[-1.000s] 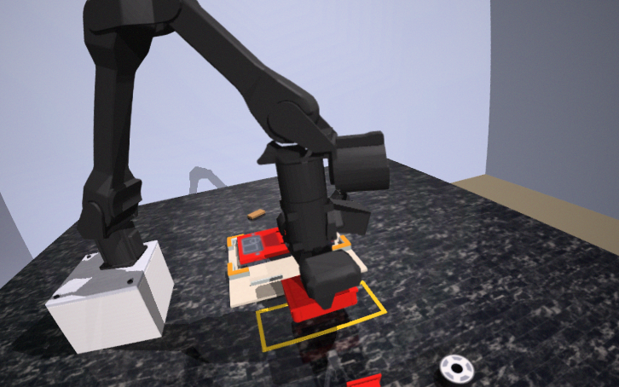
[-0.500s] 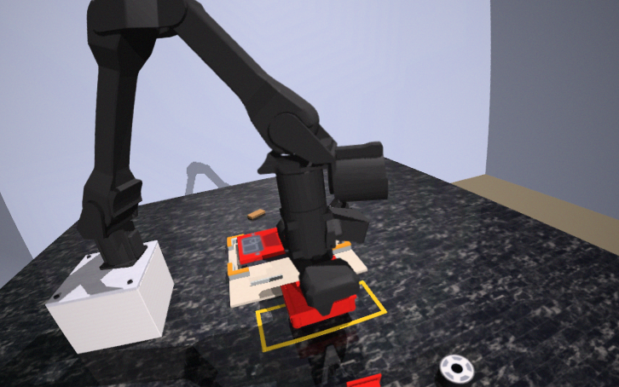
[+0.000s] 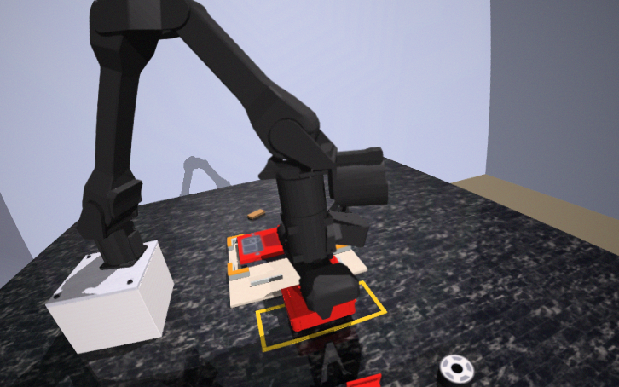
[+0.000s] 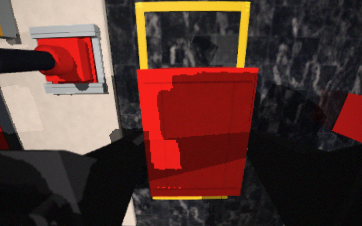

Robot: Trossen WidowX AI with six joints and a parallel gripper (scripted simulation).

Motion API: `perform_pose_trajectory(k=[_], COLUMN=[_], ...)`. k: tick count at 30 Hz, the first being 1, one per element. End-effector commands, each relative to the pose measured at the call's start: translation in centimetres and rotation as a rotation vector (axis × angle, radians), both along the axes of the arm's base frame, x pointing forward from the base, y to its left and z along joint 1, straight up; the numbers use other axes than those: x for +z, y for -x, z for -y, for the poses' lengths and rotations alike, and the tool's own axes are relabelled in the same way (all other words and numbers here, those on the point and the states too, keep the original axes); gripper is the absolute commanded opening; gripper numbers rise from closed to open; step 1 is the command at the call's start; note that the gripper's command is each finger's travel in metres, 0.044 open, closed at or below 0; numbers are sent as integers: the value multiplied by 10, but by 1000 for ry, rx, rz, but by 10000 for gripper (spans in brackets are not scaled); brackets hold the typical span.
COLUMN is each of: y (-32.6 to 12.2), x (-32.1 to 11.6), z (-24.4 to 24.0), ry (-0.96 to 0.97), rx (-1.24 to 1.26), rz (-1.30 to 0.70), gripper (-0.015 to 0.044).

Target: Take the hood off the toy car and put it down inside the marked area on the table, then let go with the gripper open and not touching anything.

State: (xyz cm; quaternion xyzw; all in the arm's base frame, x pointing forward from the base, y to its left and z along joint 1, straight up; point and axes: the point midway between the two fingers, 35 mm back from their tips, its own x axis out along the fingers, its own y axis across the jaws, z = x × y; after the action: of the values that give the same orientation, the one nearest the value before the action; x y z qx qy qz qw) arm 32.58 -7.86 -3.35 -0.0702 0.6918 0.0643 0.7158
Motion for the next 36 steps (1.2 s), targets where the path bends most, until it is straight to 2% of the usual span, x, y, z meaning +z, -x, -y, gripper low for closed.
perform_pose_trajectory(k=[1,26,36], y=[1,0,0], x=[-3,-15,-13], z=[-1,-1,0], ry=[-4,-4,0], rx=[3,3,0], rz=[-1,-1,0], gripper=[0,0,263])
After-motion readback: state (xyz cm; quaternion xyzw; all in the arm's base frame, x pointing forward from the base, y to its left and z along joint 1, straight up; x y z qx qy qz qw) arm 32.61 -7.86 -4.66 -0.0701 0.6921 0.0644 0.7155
